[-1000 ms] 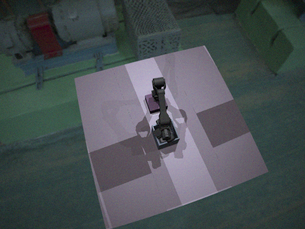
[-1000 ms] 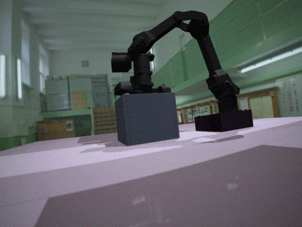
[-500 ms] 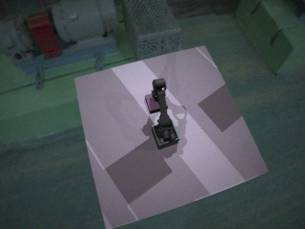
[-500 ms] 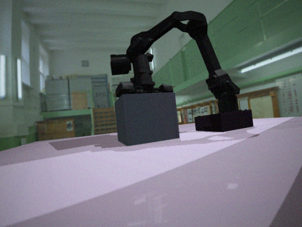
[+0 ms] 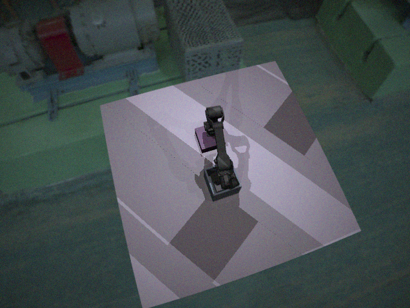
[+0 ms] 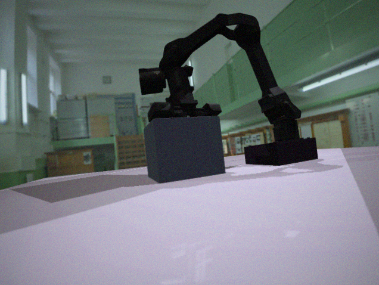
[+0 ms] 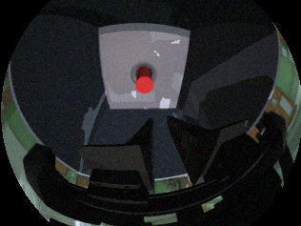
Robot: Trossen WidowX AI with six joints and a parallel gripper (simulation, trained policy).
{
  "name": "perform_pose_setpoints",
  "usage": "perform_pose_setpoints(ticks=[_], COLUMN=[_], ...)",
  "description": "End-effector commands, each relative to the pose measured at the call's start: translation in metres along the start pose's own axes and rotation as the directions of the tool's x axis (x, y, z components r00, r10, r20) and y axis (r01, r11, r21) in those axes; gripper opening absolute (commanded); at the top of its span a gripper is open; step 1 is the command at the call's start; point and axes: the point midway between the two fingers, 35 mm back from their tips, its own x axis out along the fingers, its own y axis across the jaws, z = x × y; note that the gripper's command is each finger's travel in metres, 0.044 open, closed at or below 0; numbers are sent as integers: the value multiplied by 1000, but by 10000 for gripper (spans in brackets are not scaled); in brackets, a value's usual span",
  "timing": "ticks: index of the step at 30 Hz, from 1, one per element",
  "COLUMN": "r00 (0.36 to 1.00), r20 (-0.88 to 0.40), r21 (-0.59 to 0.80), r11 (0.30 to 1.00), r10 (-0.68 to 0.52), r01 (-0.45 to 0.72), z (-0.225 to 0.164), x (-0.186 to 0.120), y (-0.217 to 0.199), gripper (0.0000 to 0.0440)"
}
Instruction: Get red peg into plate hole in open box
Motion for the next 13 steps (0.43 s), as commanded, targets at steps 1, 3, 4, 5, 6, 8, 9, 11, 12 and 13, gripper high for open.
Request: perform_pose_setpoints(ticks=[1,3,4,5,6,8,9,11,12,13], r00=[1000,1000,1000,1000,1000,999,999,999,999,999], r20=[-9,-13,-16,-18,-20,-24,-24,-29,-33,-38], r21=[6,8,10,11,12,15,17,19,21,23], r11=[1000,1000,1000,1000,1000,999,999,1000,1000,1000], r10=[-7,-13,-16,-19,-23,-29,-27,-20,-13,-6], r01=[7,13,16,20,23,29,28,20,14,7], z=[-3,-5,-6,-6,-7,-9,-8,-9,-9,-8], x=[-1,-1,-1,-1,-1,-1,-4,-11,-14,-17], y=[-1,-2,-2,-3,-4,-5,-4,-1,1,3], gripper=[87,85,83,82,80,79,76,64,56,46])
